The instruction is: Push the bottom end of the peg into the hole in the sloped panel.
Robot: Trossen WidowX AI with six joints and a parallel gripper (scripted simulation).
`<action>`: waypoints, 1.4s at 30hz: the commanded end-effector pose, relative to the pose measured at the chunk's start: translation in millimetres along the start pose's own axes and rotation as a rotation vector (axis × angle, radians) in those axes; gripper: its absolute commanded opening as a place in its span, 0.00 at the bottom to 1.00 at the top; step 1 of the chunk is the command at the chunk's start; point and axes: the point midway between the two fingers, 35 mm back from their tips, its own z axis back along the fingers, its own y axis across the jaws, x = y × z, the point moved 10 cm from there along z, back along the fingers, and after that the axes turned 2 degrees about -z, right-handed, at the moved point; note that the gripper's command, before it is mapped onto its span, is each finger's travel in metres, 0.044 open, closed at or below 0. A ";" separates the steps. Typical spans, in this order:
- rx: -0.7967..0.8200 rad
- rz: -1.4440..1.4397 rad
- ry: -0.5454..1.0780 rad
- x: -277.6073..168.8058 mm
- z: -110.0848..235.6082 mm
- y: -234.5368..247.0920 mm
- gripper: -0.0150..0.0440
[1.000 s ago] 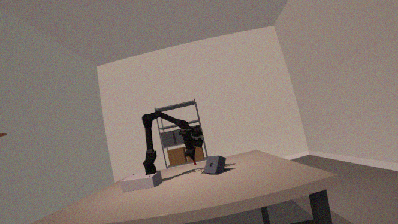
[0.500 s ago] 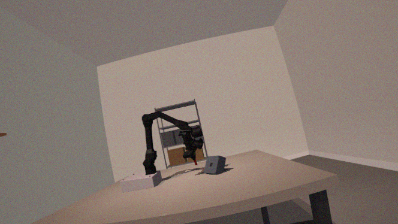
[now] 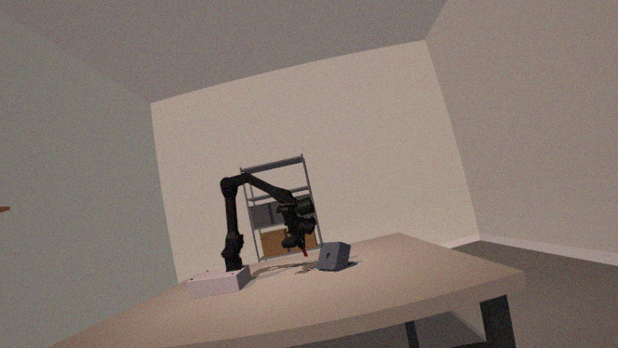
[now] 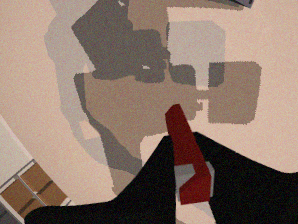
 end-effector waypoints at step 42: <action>0.209 -0.587 -0.020 22.5 13.9 -52.7 0.25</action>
